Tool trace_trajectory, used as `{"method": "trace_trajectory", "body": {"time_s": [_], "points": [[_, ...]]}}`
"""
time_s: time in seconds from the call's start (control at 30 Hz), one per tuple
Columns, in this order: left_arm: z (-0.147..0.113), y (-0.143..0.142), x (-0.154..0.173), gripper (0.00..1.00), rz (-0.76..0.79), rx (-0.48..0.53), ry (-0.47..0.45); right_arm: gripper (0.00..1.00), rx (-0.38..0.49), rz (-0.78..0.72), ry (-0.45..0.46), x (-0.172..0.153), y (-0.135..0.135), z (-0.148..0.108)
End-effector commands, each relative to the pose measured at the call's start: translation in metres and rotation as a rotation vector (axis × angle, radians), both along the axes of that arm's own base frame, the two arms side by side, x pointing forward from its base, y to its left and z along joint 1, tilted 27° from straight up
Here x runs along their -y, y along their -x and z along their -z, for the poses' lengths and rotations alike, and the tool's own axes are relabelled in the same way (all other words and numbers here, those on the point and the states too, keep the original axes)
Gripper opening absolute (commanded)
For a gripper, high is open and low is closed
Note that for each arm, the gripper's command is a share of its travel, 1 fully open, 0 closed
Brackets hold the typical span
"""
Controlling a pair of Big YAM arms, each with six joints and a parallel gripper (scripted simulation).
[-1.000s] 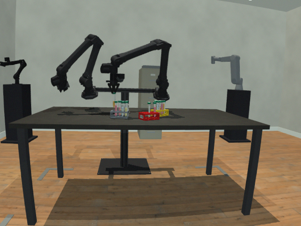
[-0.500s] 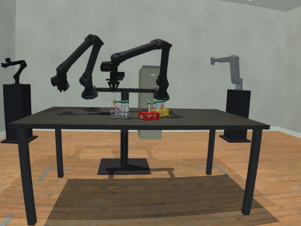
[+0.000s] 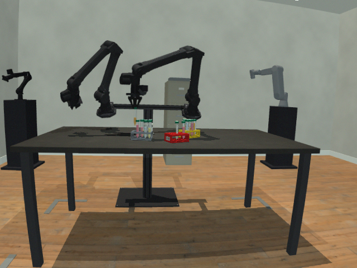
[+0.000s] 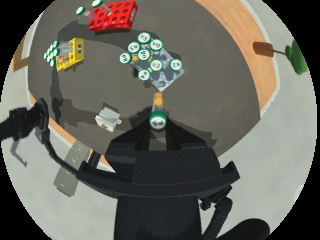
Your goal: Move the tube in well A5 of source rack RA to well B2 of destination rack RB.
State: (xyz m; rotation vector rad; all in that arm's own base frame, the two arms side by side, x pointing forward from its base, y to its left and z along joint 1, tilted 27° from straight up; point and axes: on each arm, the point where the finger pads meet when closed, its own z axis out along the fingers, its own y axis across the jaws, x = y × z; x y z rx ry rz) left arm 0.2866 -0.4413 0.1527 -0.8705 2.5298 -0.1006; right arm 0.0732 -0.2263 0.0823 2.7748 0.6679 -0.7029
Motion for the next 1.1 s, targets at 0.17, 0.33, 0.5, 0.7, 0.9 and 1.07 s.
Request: {"method": "trace_trajectory", "body": {"time_s": [0.17,0.33,0.5,0.7,0.9,1.07], "points": [[-0.002,0.02,0.004,0.0,0.01,0.017,0.033,0.3,0.011,0.001,0.014,0.005,-0.004,-0.006],[0.007,0.025,0.003,0.0,0.01,0.012,0.02,0.3,0.011,0.001,0.014,0.005,-0.004,-0.006],[-0.003,0.008,-0.022,0.0,-0.003,0.015,0.025,0.3,0.011,0.001,0.014,0.005,-0.004,-0.006],[-0.006,0.005,-0.041,0.0,-0.002,0.012,0.025,0.3,0.011,0.001,0.014,0.005,-0.004,-0.006],[-0.006,0.003,-0.054,0.0,-0.002,0.011,0.021,0.3,0.011,0.001,0.014,0.005,-0.004,-0.006],[-0.01,0.0,-0.07,0.0,-0.002,0.013,0.024,0.3,0.011,0.001,0.014,0.005,-0.004,-0.006]]}}
